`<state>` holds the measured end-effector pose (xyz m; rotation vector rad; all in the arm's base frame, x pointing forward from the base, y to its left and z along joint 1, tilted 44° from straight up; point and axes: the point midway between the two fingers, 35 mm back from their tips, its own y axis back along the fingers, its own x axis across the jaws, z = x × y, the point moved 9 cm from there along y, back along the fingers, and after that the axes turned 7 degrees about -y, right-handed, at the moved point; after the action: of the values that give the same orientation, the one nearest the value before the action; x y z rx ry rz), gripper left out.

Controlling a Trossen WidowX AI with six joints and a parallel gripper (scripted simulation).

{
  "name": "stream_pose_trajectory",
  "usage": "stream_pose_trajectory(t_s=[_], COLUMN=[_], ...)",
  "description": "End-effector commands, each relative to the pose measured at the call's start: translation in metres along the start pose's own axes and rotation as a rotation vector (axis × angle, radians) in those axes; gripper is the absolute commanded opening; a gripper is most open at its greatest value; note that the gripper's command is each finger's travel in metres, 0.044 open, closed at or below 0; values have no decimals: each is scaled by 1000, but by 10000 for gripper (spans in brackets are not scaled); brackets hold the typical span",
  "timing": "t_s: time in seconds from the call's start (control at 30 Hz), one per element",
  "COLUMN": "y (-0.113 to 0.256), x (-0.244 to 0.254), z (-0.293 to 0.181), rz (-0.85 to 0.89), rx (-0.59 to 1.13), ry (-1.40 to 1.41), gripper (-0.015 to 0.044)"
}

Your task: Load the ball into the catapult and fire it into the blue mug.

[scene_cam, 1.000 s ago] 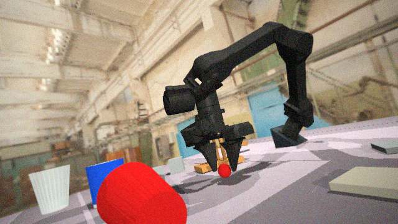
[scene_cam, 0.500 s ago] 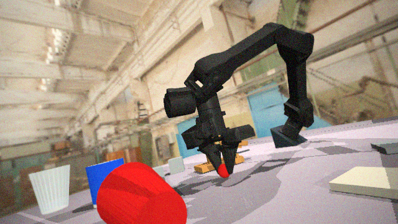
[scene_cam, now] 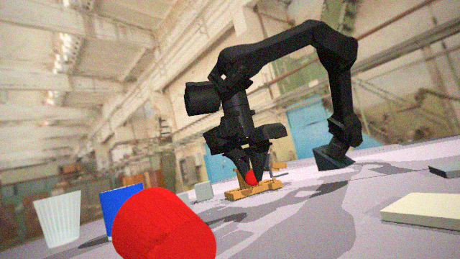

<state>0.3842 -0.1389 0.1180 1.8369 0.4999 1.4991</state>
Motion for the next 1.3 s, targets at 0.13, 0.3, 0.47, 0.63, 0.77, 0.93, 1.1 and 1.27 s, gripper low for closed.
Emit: stream_pose_trajectory(t_s=[0.13,0.3,0.47,0.63,0.77,0.93,1.1,1.27], y=[49,77,85,82,78,73,67,60], x=[0,1,2,-18,-39,-63,-84,-102], z=[-2,-6,-8,-18,-31,-49,-69,-90], rz=[-6,-7,-7,-22,-36,-46,-49,-44], rx=[-26,-38,-41,-8,34,89,147,208], ry=[-15,-26,-29,-67,-108,-157,-202,-242], gripper=[0,0,0,0,0,0,0,0])
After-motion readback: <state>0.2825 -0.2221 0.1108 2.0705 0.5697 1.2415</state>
